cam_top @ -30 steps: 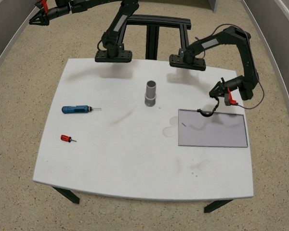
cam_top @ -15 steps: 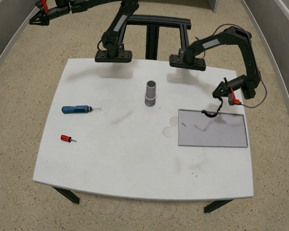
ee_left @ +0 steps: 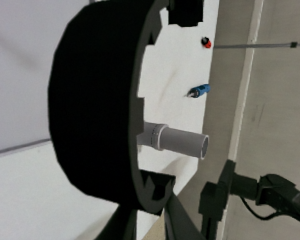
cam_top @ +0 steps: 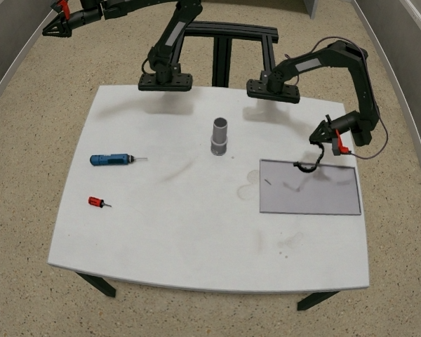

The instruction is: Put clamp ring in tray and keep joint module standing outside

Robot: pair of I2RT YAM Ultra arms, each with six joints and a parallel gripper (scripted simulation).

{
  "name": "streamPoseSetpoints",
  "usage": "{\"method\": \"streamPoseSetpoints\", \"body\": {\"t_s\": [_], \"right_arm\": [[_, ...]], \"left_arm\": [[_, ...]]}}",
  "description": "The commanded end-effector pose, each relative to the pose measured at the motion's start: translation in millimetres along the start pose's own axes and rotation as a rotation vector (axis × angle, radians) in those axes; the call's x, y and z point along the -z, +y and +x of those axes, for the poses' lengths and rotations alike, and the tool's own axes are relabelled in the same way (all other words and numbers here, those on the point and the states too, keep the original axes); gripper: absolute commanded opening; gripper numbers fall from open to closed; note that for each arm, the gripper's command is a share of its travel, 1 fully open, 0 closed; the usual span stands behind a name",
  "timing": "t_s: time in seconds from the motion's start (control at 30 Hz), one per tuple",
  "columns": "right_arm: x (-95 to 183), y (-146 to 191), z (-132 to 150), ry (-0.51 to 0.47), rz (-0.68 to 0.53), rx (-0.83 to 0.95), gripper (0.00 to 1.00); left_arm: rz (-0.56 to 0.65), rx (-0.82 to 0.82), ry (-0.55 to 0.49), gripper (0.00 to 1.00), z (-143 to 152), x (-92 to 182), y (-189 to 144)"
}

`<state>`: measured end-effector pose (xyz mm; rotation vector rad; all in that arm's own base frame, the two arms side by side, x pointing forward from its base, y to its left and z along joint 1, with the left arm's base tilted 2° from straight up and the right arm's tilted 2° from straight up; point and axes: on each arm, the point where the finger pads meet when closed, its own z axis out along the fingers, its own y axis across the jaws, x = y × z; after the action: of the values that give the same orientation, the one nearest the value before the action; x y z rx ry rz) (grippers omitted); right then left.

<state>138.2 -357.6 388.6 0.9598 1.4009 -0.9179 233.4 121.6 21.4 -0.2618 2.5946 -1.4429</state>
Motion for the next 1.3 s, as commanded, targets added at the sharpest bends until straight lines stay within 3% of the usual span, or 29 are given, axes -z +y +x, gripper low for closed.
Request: {"method": "streamPoseSetpoints", "body": {"t_s": [0.0,0.17,0.37,0.73,0.93,1.27], "right_arm": [[7.3,4.4,-38.9,-0.099,-0.006,-0.007,0.2],[7.3,4.4,-38.9,-0.099,-0.006,-0.007,0.2],[7.3,4.4,-38.9,-0.099,-0.006,-0.007,0.2],[7.3,4.4,-38.9,-0.099,-0.006,-0.007,0.2],[7.3,4.4,-38.9,-0.099,-0.006,-0.007,0.2],[7.3,4.4,-38.9,-0.099,-0.006,-0.007,0.2]], "left_arm": [[-0.012,-0.039,-0.018,0.06,-10.1,0.8,4.3],[-0.023,-0.051,-0.024,0.06,-11.0,6.5,-4.5],[0.011,-0.018,-0.002,0.06,-1.2,-10.9,7.3],[-0.01,-0.038,-0.014,0.06,-5.0,-6.9,6.6],[0.012,-0.01,-0.008,0.06,0.6,-17.7,19.8],[-0.017,-0.04,-0.025,0.06,-7.1,-10.2,20.4]]}}
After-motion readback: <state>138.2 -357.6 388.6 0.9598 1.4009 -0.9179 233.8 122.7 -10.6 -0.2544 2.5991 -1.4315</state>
